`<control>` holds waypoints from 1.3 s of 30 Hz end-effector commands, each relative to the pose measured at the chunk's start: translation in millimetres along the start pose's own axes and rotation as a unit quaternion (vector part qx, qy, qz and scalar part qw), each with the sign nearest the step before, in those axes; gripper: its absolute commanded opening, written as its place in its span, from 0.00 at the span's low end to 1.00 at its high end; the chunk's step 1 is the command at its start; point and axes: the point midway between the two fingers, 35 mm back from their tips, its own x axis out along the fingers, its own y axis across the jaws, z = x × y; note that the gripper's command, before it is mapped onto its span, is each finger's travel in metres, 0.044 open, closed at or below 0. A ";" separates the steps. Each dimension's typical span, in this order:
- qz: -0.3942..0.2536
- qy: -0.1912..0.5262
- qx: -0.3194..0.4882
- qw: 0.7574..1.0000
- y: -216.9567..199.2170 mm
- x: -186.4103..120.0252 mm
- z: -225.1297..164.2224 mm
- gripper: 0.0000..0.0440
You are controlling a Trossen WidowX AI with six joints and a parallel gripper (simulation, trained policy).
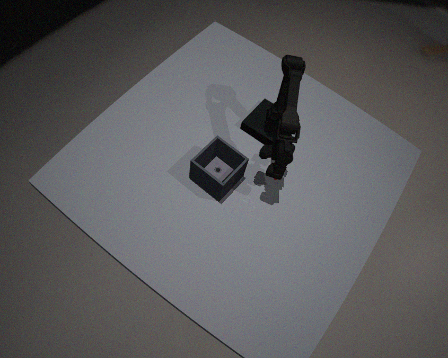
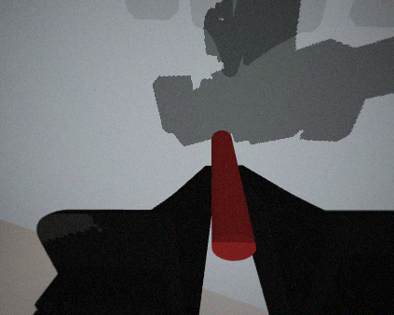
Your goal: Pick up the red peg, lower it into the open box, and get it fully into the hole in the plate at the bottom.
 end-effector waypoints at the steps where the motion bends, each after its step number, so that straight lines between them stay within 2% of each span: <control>1: 0.022 0.003 -0.007 1.000 11.1 -14.9 -0.9 0.00; 10: 0.072 -0.012 -0.019 0.997 35.1 -56.9 11.1 0.00; 20: 0.103 -0.052 -0.014 0.993 54.1 -95.9 43.6 0.00; 39: 0.076 -0.110 0.023 0.991 59.1 -114.7 112.9 0.00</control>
